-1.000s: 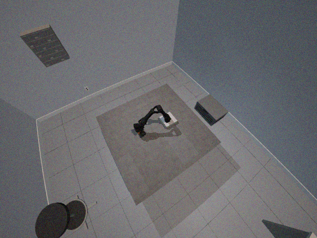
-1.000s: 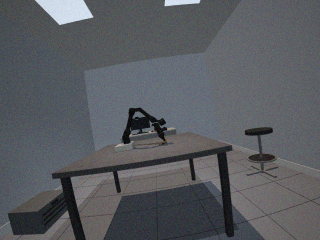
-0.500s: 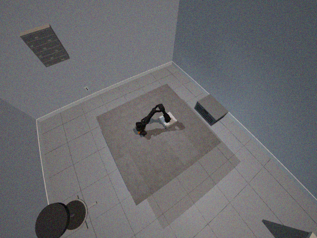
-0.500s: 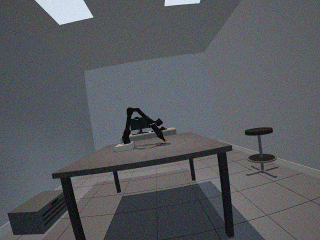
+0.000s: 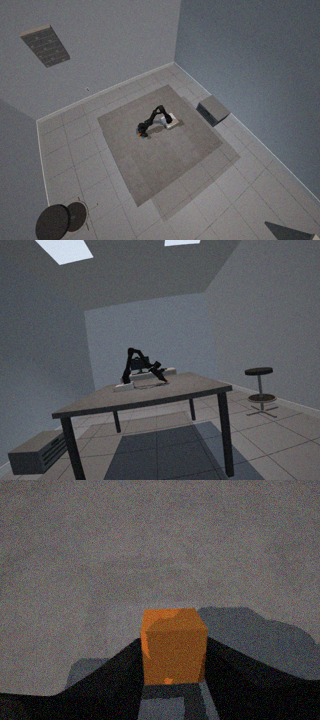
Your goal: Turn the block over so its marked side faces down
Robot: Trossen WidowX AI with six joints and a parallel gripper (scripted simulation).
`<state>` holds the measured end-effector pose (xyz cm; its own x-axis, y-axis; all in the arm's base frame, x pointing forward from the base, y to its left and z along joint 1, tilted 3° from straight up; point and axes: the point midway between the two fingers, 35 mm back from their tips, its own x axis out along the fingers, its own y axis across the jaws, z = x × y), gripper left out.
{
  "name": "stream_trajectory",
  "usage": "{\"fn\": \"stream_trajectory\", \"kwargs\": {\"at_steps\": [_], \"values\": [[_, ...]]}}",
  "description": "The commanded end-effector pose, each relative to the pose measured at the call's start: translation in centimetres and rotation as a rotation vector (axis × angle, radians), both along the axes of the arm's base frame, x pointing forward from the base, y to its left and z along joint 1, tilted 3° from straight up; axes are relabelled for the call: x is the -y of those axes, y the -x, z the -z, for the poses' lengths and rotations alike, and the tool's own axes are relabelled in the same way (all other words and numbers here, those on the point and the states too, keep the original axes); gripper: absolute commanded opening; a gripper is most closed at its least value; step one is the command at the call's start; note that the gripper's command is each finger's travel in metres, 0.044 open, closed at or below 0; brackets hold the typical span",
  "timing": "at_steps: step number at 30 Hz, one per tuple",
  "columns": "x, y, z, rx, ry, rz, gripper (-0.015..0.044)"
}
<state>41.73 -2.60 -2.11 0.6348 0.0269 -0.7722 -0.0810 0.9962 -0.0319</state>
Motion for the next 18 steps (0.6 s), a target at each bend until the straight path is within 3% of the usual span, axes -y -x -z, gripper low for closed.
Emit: {"fn": "stream_trajectory", "kwargs": {"at_steps": [1, 18], "values": [[0.0, 0.0, 0.6, 0.059, -0.011, -0.003, 0.0000], [-0.1, 1.3, 0.9, 0.321, -0.027, -0.017, 0.0000]]}}
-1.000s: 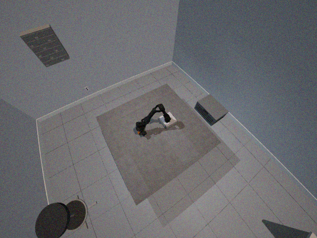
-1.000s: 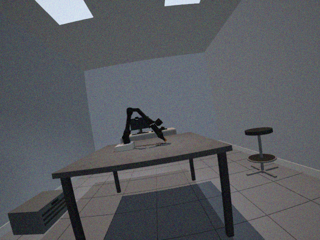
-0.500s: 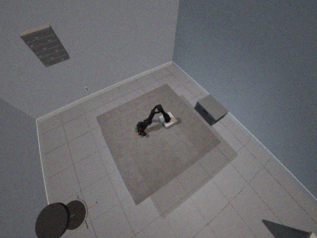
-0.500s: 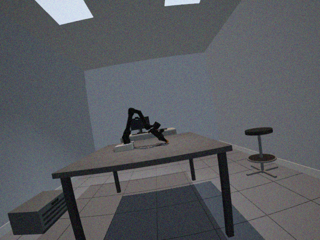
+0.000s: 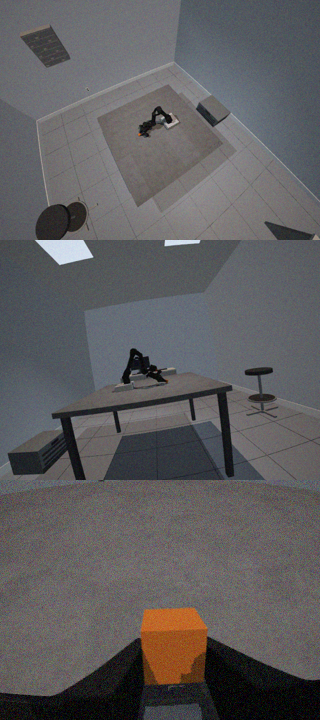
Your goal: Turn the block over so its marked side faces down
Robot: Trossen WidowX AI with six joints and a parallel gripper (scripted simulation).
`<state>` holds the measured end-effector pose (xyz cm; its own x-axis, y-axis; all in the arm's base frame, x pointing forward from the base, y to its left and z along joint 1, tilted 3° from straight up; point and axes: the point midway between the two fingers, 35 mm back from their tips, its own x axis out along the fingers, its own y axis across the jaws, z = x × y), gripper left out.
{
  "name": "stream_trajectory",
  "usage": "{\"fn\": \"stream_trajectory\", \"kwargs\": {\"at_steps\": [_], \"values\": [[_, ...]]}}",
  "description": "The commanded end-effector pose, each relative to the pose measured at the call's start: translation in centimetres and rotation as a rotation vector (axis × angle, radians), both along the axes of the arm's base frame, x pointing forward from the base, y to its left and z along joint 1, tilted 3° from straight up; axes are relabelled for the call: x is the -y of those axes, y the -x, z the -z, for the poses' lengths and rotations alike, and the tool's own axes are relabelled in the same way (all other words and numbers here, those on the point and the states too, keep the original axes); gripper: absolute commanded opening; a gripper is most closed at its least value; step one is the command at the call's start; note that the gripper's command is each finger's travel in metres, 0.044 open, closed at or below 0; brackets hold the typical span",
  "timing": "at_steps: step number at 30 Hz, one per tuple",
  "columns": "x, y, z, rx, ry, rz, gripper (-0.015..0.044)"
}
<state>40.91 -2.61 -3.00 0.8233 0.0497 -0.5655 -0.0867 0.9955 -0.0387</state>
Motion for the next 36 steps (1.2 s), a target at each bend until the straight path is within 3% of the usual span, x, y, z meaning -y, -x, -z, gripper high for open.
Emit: {"fn": "stream_trajectory", "kwargs": {"at_steps": [1, 20, 36], "values": [[-0.08, 0.58, -0.06, 0.048, -0.011, -0.003, 0.0000], [-0.08, 0.65, -0.19, 0.077, -0.013, -0.004, 0.0000], [-0.08, 0.65, -0.19, 0.077, -0.013, -0.004, 0.0420]]}}
